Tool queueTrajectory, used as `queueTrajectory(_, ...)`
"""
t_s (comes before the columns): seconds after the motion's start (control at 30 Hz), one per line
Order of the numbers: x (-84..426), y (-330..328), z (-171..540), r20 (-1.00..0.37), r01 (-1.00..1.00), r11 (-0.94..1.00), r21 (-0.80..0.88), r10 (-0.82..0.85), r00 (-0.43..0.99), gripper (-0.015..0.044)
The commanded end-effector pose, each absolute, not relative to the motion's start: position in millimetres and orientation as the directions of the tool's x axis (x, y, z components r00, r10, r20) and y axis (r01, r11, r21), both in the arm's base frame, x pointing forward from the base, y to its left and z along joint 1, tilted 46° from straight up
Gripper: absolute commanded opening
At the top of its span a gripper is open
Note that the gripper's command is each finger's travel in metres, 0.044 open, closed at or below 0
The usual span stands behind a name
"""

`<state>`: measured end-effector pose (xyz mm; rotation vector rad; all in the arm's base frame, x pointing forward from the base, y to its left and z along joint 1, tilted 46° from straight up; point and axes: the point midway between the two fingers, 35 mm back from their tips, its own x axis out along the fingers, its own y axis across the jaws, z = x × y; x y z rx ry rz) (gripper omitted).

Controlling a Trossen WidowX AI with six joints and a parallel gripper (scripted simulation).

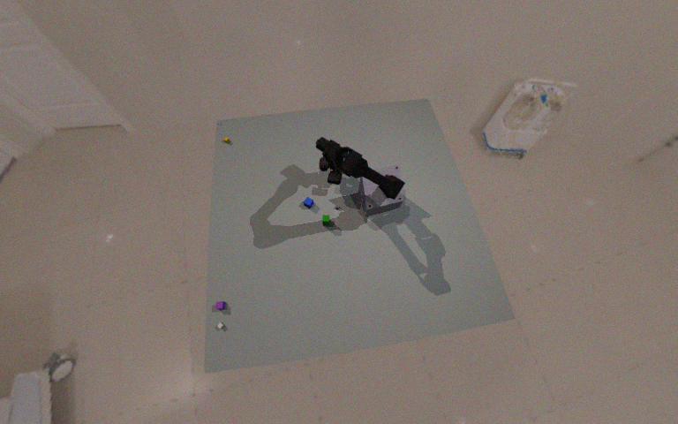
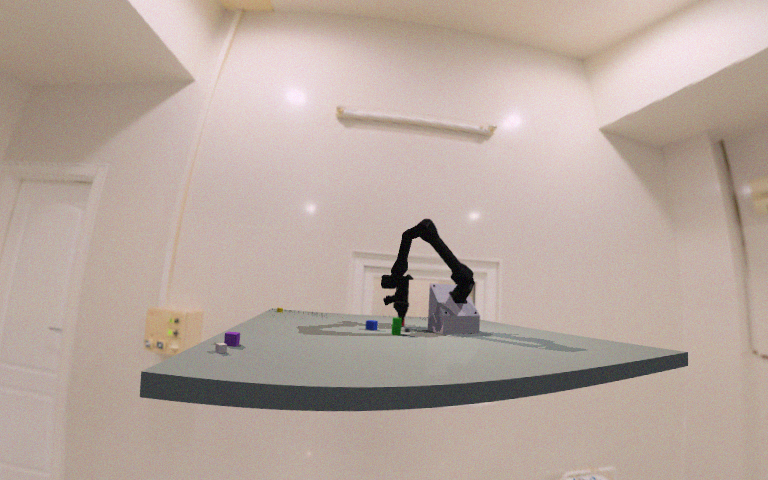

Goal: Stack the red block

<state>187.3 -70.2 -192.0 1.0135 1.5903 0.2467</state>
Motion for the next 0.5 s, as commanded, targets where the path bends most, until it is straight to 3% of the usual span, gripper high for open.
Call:
queueTrajectory(0.0, 189, -83, -183, -0.708, 0.463, 0.609, 0.644, 0.704, 0.057, 0.0)
queueTrajectory(0.47, 183, -141, -127, -0.71, 0.464, 0.612, 0.641, 0.702, 0.055, 0.0)
